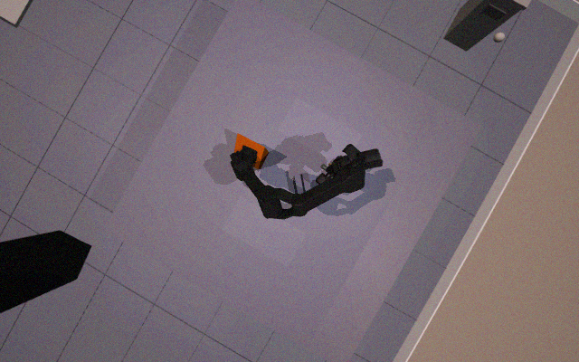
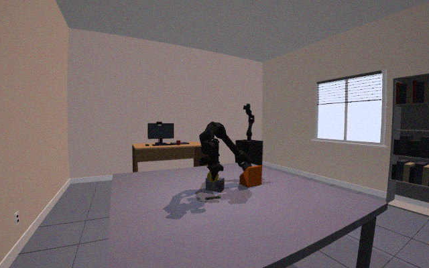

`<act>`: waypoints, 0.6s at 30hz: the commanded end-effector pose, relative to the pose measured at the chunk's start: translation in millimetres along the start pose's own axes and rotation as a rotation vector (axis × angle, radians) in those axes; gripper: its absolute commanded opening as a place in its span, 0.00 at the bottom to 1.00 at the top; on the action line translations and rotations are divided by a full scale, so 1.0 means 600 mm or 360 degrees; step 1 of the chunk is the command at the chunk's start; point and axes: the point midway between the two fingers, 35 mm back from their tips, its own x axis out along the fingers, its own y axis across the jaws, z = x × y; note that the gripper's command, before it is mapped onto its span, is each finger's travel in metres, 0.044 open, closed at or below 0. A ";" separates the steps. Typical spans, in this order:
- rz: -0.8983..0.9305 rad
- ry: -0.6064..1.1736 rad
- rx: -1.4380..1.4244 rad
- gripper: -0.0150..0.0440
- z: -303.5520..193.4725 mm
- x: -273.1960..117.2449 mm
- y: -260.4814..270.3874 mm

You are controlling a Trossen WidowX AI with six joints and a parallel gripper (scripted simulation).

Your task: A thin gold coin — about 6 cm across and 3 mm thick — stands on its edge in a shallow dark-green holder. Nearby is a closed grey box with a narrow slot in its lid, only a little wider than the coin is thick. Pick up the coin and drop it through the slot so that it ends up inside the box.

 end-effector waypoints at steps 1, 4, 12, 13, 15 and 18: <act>0.0004 0.0004 0.0185 0.25 0.002 -0.003 0.002; 0.0004 0.0005 0.0347 0.25 0.003 -0.003 0.004; 0.0004 0.0005 0.0780 0.25 0.007 -0.004 0.009; 0.0004 0.0005 0.0834 0.25 0.008 -0.004 0.009; 0.0004 0.0005 0.0942 0.25 0.009 -0.004 0.010; 0.0003 0.0005 0.1023 0.25 0.010 -0.004 0.011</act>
